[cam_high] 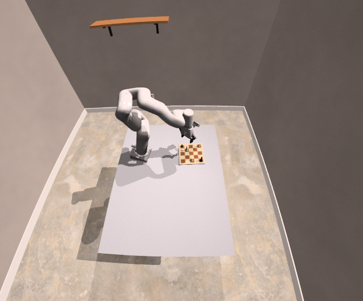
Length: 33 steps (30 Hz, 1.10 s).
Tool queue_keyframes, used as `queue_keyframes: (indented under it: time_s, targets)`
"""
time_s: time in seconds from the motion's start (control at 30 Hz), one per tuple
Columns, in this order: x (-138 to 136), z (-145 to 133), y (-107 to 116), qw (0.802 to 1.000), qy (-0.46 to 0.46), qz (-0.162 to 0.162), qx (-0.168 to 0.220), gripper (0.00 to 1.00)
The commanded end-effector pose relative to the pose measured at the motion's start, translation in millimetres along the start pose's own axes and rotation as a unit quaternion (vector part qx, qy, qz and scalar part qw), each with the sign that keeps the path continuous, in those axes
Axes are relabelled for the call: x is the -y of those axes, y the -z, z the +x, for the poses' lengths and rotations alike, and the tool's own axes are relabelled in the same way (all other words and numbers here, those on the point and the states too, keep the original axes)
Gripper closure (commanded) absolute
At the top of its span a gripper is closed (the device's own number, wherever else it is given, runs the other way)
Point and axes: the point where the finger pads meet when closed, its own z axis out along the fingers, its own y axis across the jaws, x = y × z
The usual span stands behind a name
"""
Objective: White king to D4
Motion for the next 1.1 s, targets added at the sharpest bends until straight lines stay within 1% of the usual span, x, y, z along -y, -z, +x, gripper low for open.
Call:
queue_keyframes:
  time_s: [0.0, 0.13, 0.27, 1.07]
  targets:
    - [-1, 1, 19, 1.0, 0.0, -0.001, -0.001, 0.0]
    - [-1, 1, 30, 1.0, 0.0, -0.001, -0.001, 0.0]
    - [-1, 1, 34, 1.0, 0.0, -0.001, -0.001, 0.0]
    - [-1, 1, 35, 1.0, 0.0, -0.001, -0.001, 0.0]
